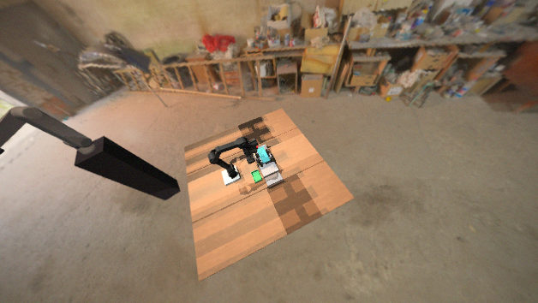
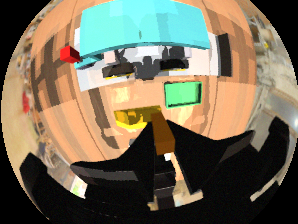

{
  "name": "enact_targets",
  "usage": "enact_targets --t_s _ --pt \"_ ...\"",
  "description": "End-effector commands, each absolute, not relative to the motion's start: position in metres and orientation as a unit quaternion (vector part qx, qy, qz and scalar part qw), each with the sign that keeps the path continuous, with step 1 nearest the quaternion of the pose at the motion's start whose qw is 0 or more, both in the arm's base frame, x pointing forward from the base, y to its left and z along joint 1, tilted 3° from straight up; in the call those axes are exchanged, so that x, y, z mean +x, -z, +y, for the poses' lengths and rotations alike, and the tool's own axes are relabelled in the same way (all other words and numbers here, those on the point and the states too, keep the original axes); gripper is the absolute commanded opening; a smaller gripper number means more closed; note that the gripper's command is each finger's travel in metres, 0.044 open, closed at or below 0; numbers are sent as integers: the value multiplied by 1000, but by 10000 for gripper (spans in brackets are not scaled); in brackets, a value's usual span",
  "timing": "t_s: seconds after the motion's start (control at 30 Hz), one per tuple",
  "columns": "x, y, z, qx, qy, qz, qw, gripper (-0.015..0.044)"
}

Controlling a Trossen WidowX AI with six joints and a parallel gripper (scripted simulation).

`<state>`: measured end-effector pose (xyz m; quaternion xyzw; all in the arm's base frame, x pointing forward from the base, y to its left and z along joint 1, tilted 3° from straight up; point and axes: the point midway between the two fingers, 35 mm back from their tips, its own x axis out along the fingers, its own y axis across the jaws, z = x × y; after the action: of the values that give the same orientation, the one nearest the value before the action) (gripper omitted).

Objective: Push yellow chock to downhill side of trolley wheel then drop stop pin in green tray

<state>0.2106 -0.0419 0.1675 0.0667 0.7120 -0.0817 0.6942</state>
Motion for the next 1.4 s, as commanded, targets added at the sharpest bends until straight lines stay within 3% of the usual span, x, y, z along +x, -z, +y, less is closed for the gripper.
enact_targets --t_s 0.0,1.37 --pt "212 -167 -55 64 82 711 696 0" --pt "214 -159 -202 73 73 710 697 0"
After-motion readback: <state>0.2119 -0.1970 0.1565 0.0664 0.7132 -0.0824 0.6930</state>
